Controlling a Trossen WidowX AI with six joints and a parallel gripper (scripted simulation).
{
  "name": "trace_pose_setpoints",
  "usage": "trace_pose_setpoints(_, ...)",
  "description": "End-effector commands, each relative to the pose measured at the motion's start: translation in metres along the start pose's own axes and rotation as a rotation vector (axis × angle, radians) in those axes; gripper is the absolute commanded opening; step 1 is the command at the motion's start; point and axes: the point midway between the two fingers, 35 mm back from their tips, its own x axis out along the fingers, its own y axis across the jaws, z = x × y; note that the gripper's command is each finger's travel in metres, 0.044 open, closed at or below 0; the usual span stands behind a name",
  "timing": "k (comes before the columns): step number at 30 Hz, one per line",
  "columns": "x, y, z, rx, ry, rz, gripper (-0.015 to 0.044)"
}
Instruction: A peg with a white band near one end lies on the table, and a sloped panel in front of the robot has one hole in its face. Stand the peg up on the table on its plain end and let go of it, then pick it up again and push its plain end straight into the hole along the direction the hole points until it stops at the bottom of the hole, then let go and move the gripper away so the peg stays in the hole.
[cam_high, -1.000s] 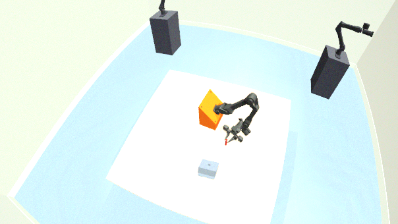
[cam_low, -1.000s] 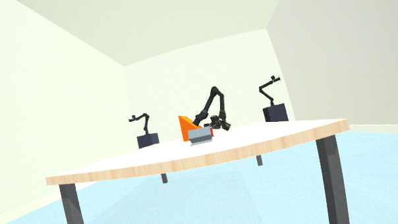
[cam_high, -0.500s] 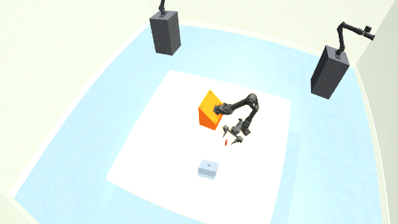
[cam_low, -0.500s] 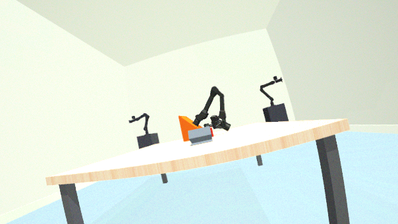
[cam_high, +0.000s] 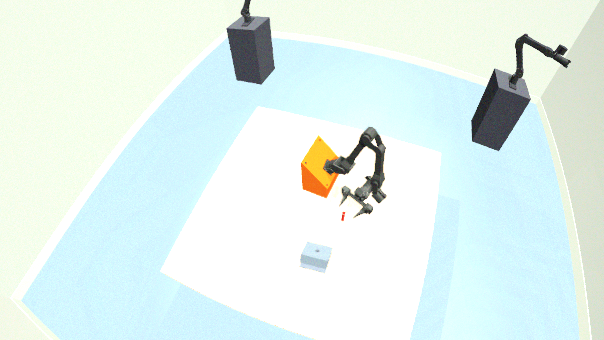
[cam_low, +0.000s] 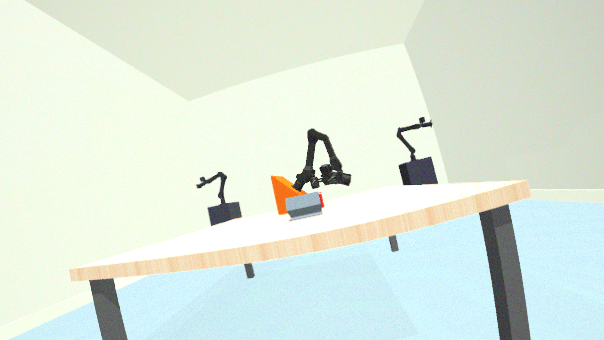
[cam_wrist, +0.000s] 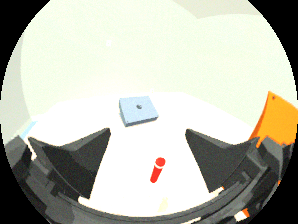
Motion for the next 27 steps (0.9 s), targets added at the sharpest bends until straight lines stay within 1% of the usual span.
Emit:
trace_pose_setpoints(1, -0.004, 0.002, 0.029, -0.002, 0.003, -0.002, 0.044)
trace_pose_setpoints(9, -0.016, -0.013, 0.094, -0.003, -0.005, 0.011, 0.044)
trace_pose_setpoints(11, -0.018, -0.018, 0.103, -0.004, -0.008, 0.015, 0.044)
trace_pose_setpoints(17, -0.016, -0.02, 0.1, -0.03, 0.019, -0.007, 0.044)
trace_pose_setpoints(27, -0.006, -0.032, 0.075, -0.207, 0.226, -0.169, 0.044)
